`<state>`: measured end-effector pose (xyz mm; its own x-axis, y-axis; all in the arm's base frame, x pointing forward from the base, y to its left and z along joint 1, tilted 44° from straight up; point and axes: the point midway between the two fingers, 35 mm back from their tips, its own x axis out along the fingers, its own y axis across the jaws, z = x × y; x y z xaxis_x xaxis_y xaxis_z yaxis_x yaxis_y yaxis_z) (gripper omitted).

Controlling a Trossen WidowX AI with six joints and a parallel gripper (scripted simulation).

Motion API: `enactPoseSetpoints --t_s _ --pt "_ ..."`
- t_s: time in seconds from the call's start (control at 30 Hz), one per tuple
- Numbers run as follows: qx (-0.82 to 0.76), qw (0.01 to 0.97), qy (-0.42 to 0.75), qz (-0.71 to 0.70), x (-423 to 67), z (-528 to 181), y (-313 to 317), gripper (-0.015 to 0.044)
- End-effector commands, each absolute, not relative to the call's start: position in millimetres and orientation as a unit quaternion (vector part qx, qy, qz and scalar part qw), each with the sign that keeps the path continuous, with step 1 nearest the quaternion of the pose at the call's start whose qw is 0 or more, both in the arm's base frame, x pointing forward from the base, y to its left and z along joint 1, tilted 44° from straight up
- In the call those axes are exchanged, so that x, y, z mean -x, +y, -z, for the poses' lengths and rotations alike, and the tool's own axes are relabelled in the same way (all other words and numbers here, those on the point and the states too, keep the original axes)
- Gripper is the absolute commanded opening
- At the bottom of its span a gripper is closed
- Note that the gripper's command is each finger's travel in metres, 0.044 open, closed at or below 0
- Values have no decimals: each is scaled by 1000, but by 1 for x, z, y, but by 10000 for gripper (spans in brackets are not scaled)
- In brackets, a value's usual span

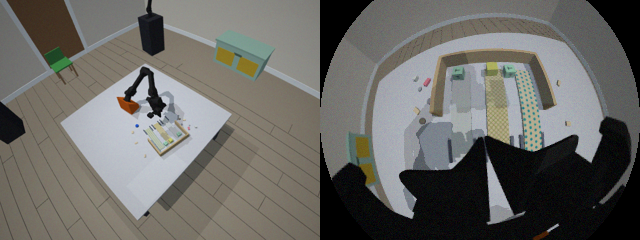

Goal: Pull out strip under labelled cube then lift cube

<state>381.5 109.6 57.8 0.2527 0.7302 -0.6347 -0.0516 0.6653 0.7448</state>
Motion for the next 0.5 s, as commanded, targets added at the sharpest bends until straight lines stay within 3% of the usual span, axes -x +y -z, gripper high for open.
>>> enactPoseSetpoints --t_s 0.0,0.47 --pt "-261 623 685 -272 -376 -58 178 0" --pt "-244 589 722 -269 -369 -62 197 0"
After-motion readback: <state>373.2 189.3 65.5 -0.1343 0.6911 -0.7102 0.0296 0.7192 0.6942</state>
